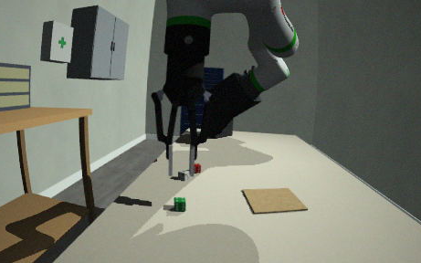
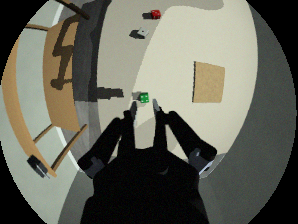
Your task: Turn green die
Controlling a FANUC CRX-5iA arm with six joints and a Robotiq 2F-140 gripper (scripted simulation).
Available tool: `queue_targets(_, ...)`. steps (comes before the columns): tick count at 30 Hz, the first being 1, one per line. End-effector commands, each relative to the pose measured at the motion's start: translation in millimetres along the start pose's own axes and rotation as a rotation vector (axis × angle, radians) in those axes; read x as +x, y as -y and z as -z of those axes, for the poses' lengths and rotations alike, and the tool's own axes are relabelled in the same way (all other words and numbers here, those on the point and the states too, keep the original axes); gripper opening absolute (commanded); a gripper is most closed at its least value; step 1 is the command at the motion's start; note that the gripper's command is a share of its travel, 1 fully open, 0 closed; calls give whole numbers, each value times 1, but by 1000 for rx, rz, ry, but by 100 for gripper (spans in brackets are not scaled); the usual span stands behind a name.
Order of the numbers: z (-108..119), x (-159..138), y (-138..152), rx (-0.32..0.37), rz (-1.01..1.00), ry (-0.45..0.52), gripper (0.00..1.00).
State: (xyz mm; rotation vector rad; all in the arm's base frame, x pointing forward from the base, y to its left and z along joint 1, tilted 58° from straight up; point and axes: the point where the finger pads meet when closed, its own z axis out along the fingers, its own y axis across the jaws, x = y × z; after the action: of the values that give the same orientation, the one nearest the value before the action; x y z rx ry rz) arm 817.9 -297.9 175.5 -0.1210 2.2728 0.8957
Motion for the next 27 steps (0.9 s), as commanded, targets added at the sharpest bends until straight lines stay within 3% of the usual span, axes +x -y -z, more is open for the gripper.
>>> queue_targets(1, 0, 0, 0, 0, 0, 0, 32)
queue_targets(27, -17, -1, 1, 2, -1, -2, 32)
